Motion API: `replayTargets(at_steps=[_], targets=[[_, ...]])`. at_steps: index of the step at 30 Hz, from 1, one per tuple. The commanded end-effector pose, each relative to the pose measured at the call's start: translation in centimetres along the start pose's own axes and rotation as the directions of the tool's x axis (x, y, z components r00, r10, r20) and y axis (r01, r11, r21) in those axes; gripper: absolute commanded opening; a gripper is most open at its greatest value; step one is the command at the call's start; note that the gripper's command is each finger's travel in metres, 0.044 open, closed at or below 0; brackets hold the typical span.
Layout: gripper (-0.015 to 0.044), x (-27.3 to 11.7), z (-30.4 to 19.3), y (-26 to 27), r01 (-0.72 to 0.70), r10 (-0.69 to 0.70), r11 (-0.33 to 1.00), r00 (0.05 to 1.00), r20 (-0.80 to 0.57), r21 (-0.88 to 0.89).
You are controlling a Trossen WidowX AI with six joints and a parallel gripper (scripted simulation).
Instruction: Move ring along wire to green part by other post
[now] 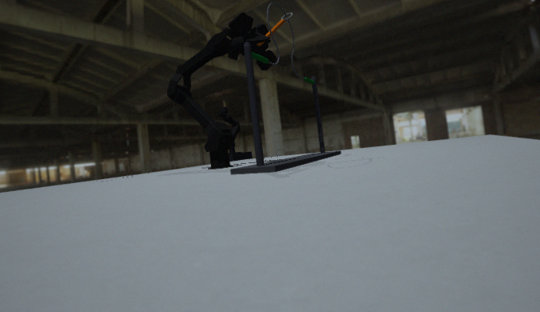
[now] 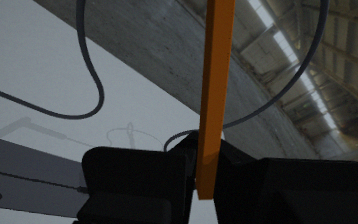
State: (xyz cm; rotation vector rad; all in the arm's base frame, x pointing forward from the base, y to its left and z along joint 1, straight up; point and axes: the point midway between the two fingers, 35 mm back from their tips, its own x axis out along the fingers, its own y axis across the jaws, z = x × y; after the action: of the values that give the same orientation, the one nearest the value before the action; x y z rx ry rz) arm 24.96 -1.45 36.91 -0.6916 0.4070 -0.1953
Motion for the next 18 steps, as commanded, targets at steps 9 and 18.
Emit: replayTargets(at_steps=[9, 18], targets=[[-0.0150, 0.00, -0.03, -0.40, 0.080, -0.078, 0.988, 0.997, 0.023, -0.132], [-0.0150, 0.01, 0.01, -0.67, 0.137, -0.130, 0.964, 0.990, 0.046, -0.228]])
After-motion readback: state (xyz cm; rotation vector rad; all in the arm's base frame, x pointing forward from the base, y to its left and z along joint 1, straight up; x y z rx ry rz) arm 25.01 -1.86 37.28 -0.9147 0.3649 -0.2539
